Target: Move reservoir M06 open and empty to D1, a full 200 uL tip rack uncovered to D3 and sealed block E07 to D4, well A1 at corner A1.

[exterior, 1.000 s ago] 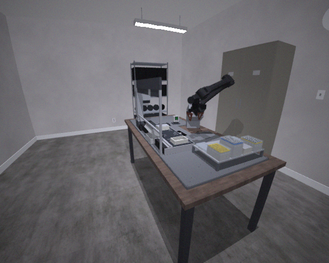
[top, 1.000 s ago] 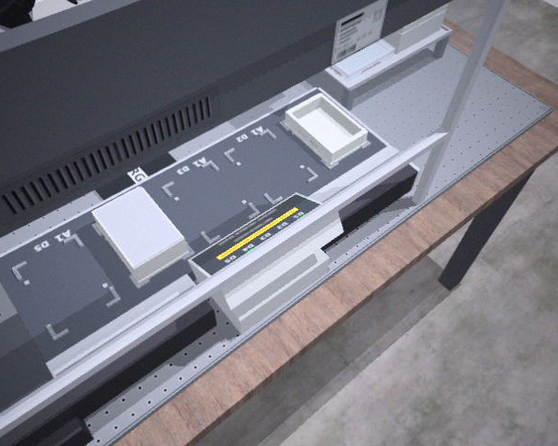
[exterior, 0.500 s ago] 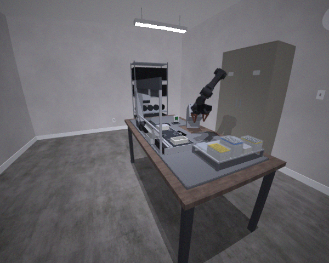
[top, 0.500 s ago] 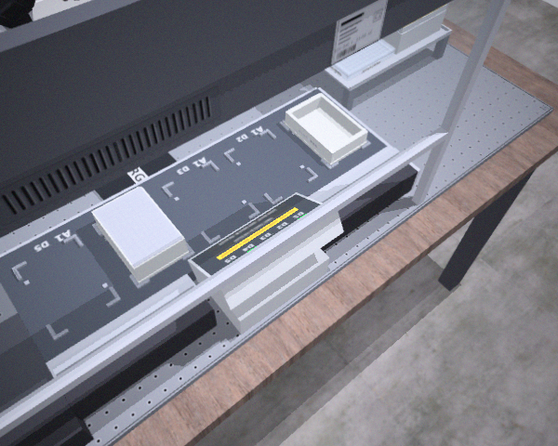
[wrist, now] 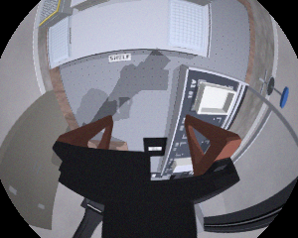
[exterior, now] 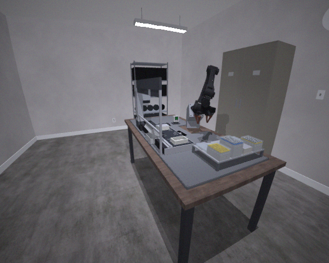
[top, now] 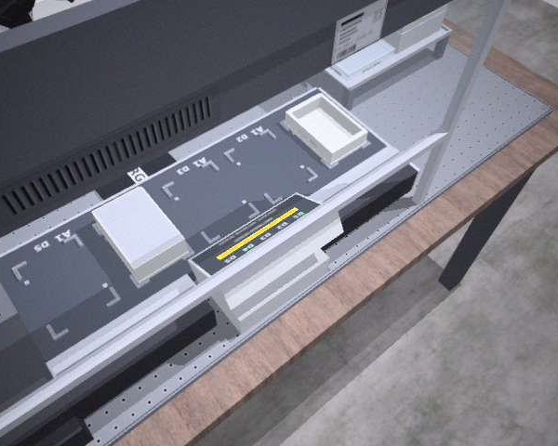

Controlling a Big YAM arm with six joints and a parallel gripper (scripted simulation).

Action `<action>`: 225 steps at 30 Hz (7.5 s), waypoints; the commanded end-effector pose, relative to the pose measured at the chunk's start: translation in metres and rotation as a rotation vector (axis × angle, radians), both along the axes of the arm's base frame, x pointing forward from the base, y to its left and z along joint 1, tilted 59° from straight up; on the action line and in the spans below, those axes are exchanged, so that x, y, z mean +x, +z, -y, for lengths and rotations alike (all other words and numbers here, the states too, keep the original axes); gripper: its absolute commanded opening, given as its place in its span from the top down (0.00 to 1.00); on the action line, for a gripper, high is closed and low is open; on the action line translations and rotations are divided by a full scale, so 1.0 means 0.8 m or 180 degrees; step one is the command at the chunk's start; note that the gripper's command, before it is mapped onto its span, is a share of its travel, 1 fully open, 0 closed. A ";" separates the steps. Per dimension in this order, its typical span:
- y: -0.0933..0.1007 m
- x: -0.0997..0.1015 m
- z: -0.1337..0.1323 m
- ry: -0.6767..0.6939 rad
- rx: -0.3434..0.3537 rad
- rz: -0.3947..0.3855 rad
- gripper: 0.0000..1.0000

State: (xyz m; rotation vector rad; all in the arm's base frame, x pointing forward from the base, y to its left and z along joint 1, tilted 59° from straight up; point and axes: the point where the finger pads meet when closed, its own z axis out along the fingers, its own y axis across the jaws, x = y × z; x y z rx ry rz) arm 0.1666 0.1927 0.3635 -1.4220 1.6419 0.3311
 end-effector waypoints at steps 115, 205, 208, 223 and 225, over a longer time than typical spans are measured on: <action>0.173 -0.294 -0.274 0.0021 0.0215 -0.0061 0.00; 0.142 -0.246 -0.404 0.0022 0.0201 -0.0039 0.00; 0.156 -0.243 -0.395 0.0018 0.0270 -0.0054 0.00; 0.160 -0.253 -0.393 0.0047 0.0276 -0.0075 1.00; 0.160 -0.253 -0.393 0.0047 0.0276 -0.0075 1.00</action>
